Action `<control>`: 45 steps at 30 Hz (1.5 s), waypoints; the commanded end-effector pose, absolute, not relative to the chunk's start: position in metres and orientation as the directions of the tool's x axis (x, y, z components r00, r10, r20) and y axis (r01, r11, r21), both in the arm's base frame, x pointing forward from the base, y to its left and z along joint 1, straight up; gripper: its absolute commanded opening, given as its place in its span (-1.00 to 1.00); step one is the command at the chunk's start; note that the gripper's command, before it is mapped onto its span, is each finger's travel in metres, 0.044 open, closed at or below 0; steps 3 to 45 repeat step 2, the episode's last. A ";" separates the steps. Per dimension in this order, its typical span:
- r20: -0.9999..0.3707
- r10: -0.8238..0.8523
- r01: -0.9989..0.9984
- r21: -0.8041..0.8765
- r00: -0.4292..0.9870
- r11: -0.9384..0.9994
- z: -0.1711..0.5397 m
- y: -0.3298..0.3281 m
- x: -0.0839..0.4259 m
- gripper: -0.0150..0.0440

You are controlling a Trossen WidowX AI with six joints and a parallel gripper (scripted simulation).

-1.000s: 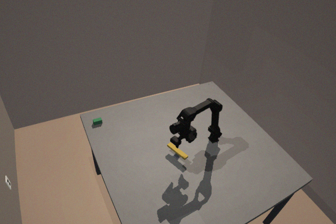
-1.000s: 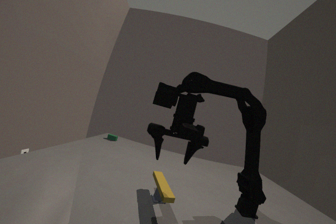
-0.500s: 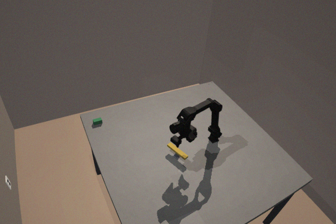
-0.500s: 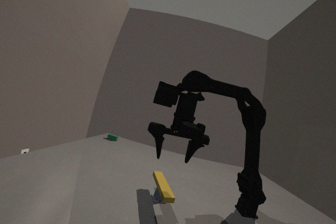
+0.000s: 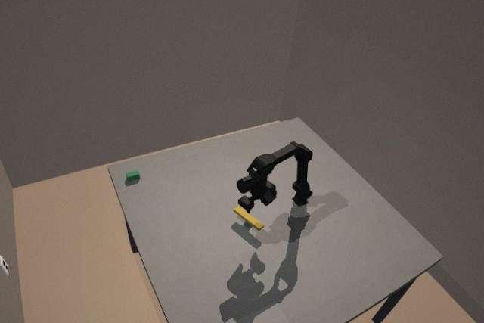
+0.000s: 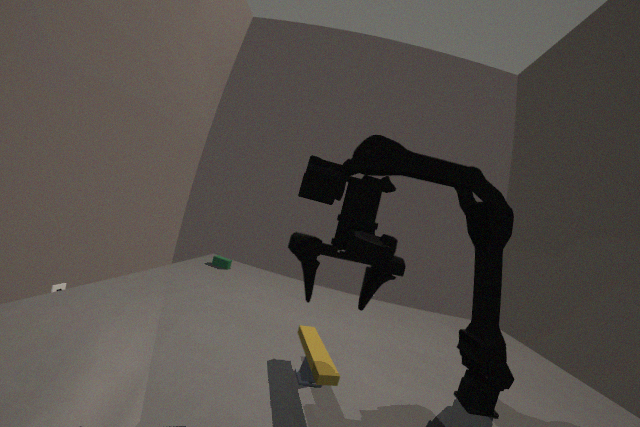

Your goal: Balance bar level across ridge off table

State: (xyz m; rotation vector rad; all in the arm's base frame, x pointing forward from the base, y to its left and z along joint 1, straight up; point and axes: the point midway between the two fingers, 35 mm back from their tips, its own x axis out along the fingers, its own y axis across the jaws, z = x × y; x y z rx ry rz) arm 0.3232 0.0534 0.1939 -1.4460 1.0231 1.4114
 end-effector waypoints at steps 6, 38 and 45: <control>-1.000 0.006 -0.952 -0.028 0.027 -0.305 0.194 0.053 0.323 1.00; -1.000 0.006 -0.952 -0.028 0.027 -0.305 0.194 0.053 0.323 1.00; -1.000 0.006 -0.952 -0.028 0.027 -0.305 0.194 0.053 0.323 1.00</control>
